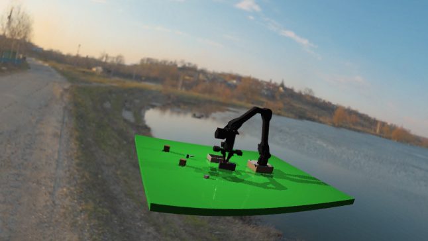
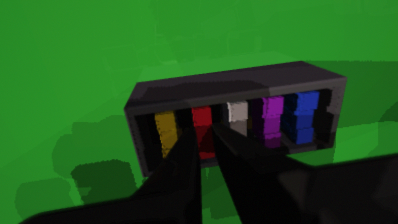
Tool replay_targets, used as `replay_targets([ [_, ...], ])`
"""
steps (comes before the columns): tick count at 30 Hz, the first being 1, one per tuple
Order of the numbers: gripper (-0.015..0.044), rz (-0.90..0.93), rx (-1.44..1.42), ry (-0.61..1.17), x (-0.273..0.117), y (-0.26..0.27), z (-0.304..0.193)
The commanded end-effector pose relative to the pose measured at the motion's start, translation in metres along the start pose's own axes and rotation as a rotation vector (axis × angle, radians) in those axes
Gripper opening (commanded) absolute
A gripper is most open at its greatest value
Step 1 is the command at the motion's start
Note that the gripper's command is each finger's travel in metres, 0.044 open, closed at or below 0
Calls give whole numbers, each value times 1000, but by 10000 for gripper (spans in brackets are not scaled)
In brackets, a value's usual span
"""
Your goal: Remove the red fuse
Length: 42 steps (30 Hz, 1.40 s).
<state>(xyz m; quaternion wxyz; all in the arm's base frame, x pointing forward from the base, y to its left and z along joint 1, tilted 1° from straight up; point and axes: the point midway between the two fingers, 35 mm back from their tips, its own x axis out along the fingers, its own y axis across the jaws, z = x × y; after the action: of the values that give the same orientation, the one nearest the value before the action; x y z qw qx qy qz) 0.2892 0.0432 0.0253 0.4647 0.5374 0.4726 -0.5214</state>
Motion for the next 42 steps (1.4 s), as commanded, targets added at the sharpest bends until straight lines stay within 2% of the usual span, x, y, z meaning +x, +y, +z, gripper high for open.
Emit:
replay_targets([
  [1,0,0,0,0,0,0,0],
  [42,0,1,2,-3,-20,1,0],
])
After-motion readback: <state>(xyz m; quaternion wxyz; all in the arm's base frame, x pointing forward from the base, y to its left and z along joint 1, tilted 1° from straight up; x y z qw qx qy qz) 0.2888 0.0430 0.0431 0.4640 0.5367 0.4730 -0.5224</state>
